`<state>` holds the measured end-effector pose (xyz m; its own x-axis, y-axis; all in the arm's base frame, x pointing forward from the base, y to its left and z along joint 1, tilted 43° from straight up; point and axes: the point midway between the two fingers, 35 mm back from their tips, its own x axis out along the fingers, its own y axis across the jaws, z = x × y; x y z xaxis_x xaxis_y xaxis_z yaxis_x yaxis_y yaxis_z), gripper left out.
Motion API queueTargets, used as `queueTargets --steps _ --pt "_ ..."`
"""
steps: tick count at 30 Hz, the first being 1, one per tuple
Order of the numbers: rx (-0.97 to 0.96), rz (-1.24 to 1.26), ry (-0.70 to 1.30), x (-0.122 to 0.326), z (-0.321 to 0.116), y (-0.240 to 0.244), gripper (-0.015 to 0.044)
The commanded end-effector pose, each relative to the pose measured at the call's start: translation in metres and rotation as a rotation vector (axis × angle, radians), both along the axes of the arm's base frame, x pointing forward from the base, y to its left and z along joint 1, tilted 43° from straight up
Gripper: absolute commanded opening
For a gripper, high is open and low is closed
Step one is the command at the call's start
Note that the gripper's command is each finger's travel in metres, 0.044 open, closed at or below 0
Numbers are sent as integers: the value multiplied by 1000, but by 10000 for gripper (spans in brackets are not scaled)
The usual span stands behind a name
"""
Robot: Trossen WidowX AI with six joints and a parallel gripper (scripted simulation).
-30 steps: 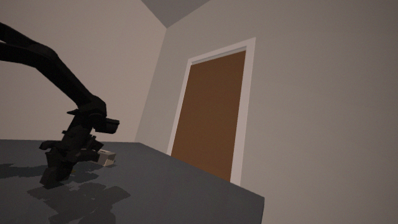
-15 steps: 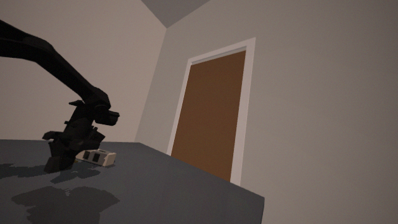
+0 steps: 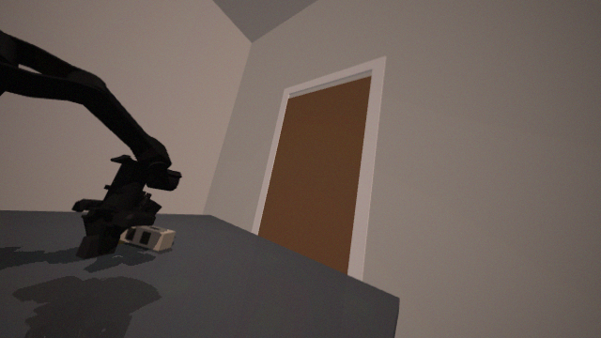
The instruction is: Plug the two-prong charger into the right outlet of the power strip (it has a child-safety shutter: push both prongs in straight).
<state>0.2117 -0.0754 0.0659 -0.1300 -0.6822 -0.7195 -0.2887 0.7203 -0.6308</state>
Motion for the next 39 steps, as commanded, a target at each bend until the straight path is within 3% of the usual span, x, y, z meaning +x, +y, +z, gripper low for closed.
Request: queueTargets --steps 1,39 --pt "4 5 -1 6 -6 4 0" --pt "12 48 33 32 -66 37 0"
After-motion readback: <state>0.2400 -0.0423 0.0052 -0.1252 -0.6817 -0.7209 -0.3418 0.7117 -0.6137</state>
